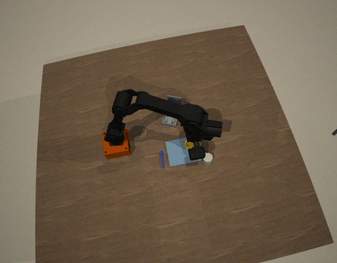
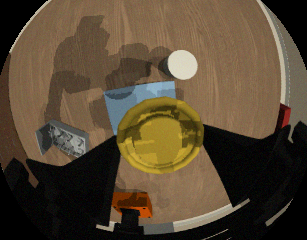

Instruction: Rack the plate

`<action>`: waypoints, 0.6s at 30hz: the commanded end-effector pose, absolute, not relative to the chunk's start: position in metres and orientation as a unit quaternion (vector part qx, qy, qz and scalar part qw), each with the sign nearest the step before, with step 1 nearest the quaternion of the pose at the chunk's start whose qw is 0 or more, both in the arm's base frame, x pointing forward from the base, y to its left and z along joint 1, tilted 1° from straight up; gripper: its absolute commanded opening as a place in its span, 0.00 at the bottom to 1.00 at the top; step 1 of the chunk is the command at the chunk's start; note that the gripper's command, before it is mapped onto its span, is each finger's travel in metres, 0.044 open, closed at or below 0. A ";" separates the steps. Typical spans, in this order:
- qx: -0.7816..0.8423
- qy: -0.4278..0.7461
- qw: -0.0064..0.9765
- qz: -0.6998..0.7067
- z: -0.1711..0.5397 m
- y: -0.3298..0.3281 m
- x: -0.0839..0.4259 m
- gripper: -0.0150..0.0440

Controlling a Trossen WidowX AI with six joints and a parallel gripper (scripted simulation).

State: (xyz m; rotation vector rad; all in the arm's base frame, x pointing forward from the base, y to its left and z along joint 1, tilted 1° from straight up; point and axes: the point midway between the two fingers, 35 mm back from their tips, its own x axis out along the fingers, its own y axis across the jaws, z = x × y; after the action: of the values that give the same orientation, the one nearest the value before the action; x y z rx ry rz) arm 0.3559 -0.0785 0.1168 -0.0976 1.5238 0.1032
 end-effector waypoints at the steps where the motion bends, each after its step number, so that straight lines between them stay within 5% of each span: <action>1: -0.047 0.684 0.727 0.043 0.141 -0.079 0.356 0.25; 18: -0.016 0.687 0.727 0.017 0.174 -0.045 0.336 0.25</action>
State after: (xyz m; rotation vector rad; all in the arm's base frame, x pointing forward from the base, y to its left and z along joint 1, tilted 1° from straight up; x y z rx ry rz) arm 0.3488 -0.0705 0.1685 -0.0695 1.5171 0.0689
